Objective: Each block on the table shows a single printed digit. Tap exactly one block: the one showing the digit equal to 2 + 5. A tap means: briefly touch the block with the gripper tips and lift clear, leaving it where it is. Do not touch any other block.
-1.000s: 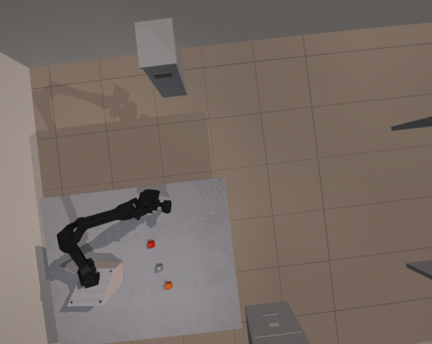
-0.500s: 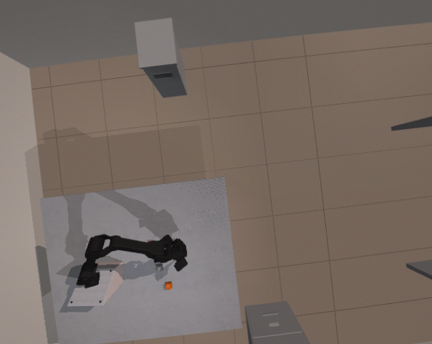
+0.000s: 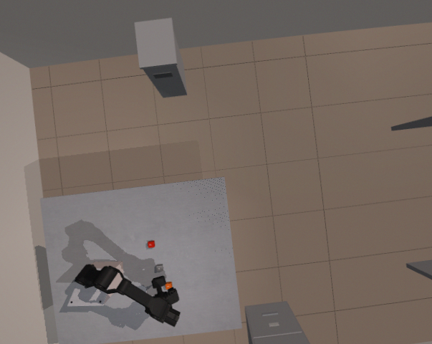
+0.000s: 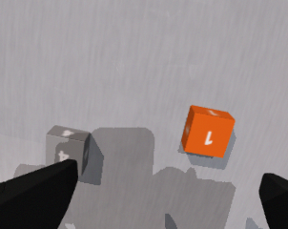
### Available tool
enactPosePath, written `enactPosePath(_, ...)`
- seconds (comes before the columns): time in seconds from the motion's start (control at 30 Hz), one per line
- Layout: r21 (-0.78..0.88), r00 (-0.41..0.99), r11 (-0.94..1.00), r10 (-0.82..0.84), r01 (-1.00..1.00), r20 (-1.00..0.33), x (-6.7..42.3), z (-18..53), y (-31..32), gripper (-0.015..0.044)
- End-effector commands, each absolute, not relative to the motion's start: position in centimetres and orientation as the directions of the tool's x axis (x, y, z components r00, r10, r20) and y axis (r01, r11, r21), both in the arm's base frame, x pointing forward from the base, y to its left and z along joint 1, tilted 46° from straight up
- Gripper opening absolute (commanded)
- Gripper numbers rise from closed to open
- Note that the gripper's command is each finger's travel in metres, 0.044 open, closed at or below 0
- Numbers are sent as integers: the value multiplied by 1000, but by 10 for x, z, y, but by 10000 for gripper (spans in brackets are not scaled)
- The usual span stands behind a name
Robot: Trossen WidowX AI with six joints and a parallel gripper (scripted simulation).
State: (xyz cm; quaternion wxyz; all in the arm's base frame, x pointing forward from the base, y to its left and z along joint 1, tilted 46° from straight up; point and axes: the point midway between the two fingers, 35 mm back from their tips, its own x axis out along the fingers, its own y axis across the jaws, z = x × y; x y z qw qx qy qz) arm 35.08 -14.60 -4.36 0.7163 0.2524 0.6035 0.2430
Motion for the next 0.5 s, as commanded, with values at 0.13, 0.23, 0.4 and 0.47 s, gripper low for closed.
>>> enactPosePath(0.13,709,210,700,683,87,-700,321,-52,-187,400)
enactPosePath(0.23,709,210,700,683,87,-700,321,-52,-187,400)
enactPosePath(0.4,709,210,700,683,87,-700,321,-52,-187,400)
enactPosePath(0.47,709,210,700,683,87,-700,321,-52,-187,400)
